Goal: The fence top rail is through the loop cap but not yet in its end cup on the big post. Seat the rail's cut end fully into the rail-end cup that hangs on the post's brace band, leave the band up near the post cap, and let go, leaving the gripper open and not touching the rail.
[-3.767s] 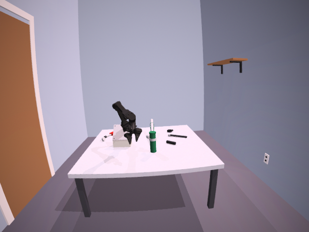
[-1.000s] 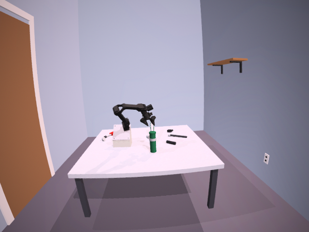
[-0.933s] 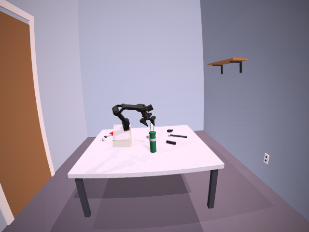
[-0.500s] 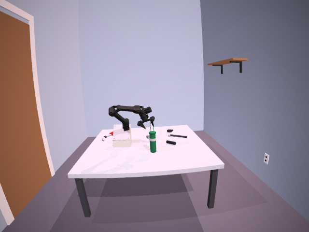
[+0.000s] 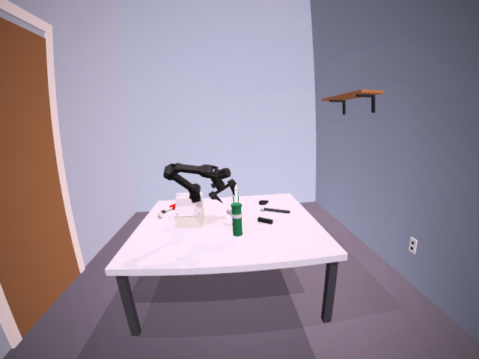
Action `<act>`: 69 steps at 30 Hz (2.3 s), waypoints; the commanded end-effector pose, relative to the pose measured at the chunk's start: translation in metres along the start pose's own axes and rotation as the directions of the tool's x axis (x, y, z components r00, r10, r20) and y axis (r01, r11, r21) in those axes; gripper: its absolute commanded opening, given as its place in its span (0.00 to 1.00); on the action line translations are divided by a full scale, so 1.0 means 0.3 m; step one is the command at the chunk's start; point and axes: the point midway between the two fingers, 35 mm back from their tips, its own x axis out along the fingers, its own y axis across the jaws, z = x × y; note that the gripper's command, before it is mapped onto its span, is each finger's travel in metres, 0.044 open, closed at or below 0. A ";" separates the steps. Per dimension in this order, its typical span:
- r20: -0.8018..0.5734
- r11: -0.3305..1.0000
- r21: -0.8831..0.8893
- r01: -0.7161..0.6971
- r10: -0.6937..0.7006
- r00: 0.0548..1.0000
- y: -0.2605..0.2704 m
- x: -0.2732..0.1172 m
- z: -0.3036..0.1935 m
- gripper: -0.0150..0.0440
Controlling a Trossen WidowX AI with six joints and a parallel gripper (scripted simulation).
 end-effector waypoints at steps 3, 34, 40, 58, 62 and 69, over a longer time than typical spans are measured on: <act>0.006 0.971 -0.239 0.024 -0.023 1.000 0.044 -0.030 -0.030 1.00; 0.002 0.971 -0.240 0.022 -0.022 1.000 0.119 0.166 -0.055 1.00; 0.002 0.971 -0.240 0.022 -0.022 1.000 0.116 0.199 -0.057 1.00; 0.001 0.971 -0.240 0.022 -0.022 1.000 0.116 0.298 -0.055 1.00; 0.001 0.971 -0.240 0.022 -0.022 1.000 0.118 0.319 -0.054 1.00; 0.001 0.970 -0.240 0.022 -0.022 1.000 0.121 0.353 -0.051 1.00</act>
